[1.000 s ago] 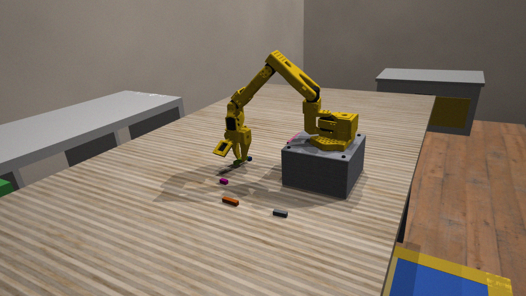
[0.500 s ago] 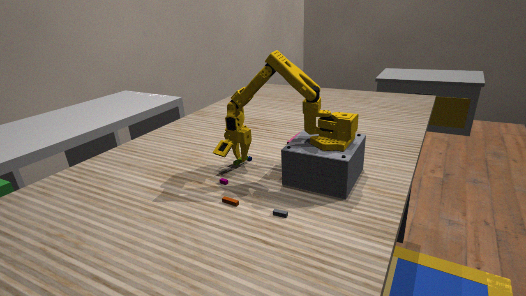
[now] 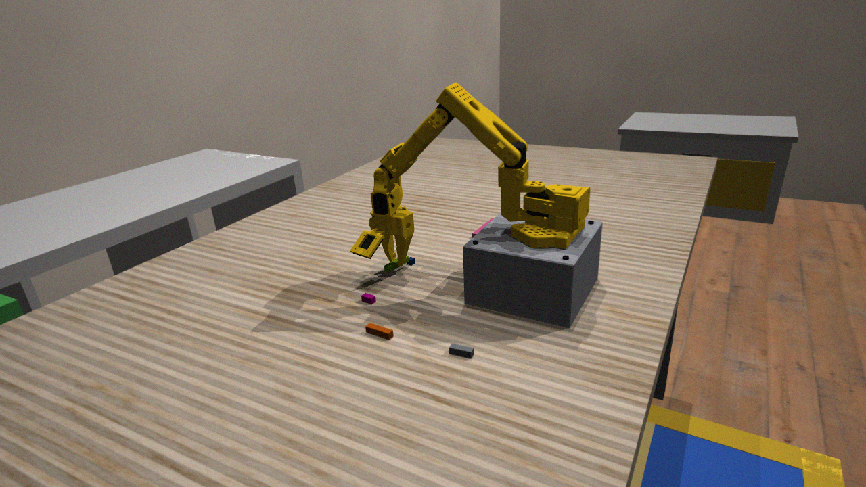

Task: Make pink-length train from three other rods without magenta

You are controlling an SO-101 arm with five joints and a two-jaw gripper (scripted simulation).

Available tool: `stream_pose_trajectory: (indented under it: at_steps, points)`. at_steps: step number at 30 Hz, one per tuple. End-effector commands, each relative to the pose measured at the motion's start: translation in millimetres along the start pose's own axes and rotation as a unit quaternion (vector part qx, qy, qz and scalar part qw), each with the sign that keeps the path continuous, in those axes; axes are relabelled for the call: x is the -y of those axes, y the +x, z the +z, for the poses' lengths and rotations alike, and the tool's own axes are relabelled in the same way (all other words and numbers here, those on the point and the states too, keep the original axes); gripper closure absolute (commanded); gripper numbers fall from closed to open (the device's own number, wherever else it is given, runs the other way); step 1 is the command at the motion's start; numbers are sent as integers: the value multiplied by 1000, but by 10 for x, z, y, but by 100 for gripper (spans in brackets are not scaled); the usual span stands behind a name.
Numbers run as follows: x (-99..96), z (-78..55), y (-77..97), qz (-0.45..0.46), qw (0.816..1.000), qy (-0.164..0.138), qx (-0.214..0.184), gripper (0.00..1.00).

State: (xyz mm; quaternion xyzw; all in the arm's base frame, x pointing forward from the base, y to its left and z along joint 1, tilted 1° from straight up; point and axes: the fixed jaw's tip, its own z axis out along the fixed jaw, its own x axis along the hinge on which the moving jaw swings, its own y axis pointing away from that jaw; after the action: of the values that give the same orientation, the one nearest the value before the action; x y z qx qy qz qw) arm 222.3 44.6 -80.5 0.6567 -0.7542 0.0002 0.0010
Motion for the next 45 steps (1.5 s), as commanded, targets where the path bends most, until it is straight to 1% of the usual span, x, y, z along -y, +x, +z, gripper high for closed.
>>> stream_pose_trajectory:
  at_steps: [1, 24, 45]
  points:
    - [30, 11, 7, 0, 1000, 6, 3, 100]
    - [29, 90, 7, 0, 1000, 6, 3, 100]
    - [36, 97, 21, 3, 1000, 6, 3, 100]
